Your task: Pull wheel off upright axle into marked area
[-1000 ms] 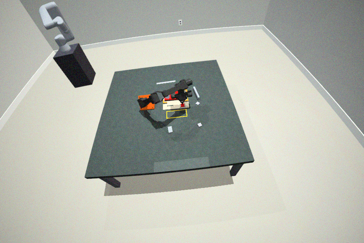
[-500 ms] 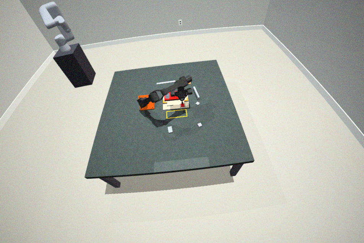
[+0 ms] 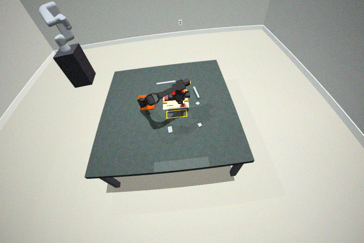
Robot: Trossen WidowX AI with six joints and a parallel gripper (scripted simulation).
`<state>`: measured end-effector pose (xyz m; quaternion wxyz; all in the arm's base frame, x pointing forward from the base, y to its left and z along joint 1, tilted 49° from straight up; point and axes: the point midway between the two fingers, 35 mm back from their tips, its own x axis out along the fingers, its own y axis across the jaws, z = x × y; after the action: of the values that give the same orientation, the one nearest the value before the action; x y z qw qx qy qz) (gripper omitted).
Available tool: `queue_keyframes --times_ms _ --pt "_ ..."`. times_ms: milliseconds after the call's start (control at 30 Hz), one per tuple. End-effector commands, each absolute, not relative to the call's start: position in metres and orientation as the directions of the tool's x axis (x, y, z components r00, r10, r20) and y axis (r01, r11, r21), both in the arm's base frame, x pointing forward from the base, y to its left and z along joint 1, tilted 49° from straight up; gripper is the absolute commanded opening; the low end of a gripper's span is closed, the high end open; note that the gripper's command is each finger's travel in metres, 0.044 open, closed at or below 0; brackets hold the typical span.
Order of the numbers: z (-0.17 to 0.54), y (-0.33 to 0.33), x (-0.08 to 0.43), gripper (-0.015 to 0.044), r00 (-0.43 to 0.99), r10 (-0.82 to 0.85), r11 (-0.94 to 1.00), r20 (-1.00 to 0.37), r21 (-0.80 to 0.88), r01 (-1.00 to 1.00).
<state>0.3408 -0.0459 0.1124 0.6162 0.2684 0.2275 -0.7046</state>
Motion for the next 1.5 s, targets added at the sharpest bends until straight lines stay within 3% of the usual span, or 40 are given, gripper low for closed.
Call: queue_keyframes --times_ms 0,567,1467 --pt "0.123 -0.052 0.33 0.0 -0.097 -0.749 -0.134 -0.656 0.006 0.991" --pt "0.149 -0.071 0.296 0.0 -0.099 -0.749 -0.134 -0.655 0.004 0.991" --pt "0.083 -0.147 0.285 0.0 -0.098 -0.751 -0.134 -0.652 0.006 0.991"
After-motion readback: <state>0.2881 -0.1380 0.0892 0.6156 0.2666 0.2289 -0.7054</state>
